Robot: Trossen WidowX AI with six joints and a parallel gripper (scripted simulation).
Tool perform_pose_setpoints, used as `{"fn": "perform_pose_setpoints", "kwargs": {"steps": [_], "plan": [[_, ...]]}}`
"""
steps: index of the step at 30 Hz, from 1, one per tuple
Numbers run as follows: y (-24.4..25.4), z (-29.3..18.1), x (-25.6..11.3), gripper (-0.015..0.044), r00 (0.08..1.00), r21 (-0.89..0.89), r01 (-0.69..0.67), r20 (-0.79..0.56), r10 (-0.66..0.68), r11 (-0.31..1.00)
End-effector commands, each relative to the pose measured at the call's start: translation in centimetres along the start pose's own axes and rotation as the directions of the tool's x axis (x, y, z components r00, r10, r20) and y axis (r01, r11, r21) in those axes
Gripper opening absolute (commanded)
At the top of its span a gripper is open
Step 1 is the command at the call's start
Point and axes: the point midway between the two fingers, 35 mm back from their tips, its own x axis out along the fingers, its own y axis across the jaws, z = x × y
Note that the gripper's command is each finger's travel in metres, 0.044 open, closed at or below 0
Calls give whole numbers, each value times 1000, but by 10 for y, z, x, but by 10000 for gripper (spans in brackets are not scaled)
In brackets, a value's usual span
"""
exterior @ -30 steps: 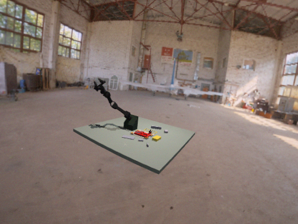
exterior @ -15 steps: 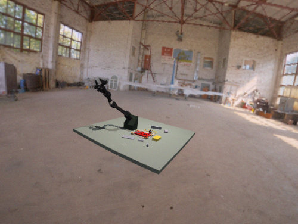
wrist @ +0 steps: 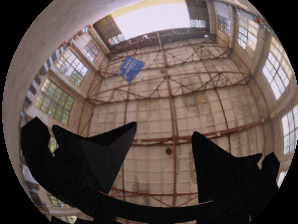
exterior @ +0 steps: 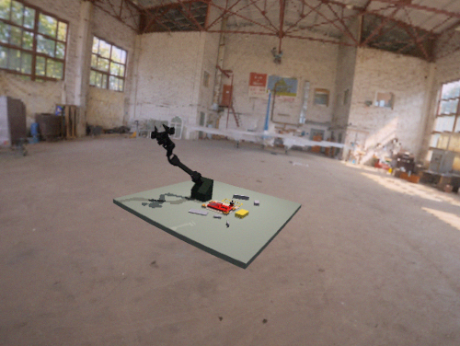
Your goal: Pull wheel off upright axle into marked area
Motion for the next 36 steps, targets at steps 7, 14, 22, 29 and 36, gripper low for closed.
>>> {"fn": "perform_pose_setpoints", "kwargs": {"steps": [7,14,22,29,36], "plan": [[-85,76,10,300,962,39,191,194,-195,981],[-152,124,0,300,887,82,337,306,-345,938],[-226,174,-28,300,757,135,489,424,-497,862],[-286,215,-62,300,599,189,606,531,-600,772],[-345,249,-109,300,403,254,712,614,-678,654]]}}
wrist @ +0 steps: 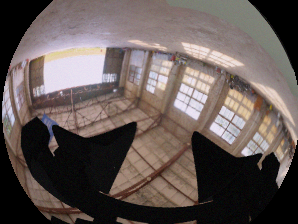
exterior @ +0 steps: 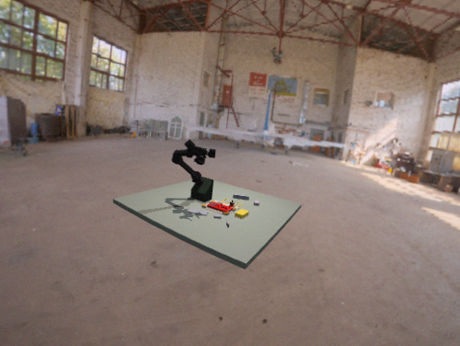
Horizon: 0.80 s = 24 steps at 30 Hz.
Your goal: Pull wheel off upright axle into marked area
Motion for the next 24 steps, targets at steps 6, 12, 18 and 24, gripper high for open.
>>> {"fn": "perform_pose_setpoints", "kwargs": {"steps": [6,12,18,24], "plan": [[-82,46,31,300,962,-49,211,191,-198,976],[-143,79,40,300,888,-76,368,326,-325,927],[-203,112,36,300,789,-85,518,433,-436,851],[-255,142,24,300,673,-85,648,529,-517,757]]}}
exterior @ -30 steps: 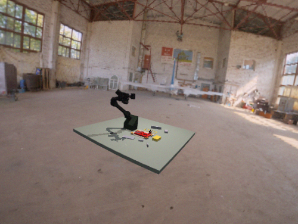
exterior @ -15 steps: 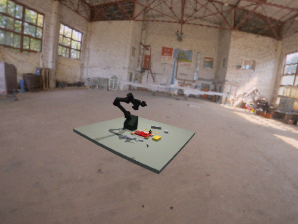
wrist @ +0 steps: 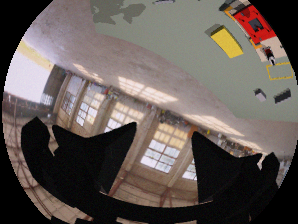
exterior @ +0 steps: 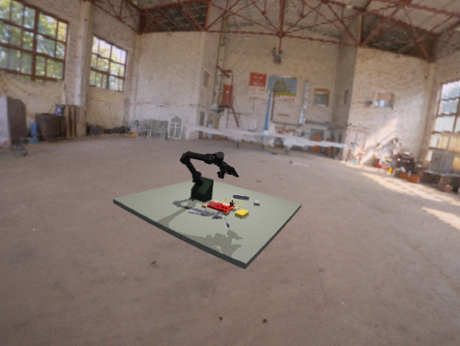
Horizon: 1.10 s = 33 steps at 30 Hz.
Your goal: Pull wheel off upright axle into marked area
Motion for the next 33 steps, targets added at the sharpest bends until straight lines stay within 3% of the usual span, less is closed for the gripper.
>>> {"fn": "perform_pose_setpoints", "kwargs": {"steps": [1,10,17,28,33], "plan": [[-31,8,16,300,995,-51,82,65,-79,995],[-122,41,51,300,907,-204,348,319,-274,915],[-194,76,60,300,761,-311,575,542,-356,757],[-283,137,45,300,469,-376,865,841,-268,333],[-287,140,43,300,453,-374,876,854,-255,303]]}}
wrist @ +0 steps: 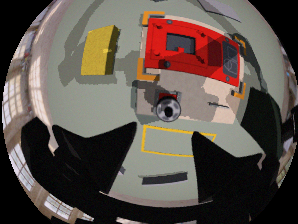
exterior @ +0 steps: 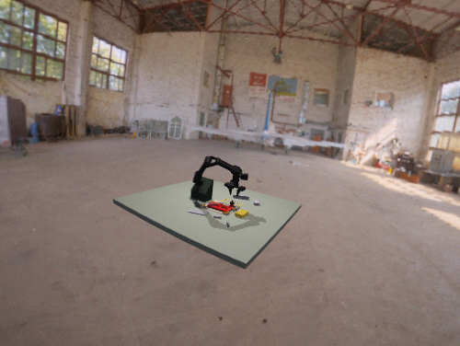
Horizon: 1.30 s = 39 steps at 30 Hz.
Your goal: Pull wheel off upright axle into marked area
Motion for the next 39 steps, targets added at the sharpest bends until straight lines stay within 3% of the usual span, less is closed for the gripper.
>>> {"fn": "perform_pose_setpoints", "kwargs": {"steps": [1,8,19,23,25,37,39], "plan": [[0,3,-2,300,1000,-11,-5,16,5,1000],[-6,-2,2,300,1000,-11,-5,16,5,1000],[-7,1,68,300,1000,-11,-5,19,5,1000],[-7,1,72,300,1000,-11,-5,20,5,1000],[-9,1,71,247,1000,-7,9,16,-9,1000],[-9,1,71,168,1000,-7,9,16,-9,1000],[-9,1,71,115,1000,-7,9,16,-9,1000]]}}
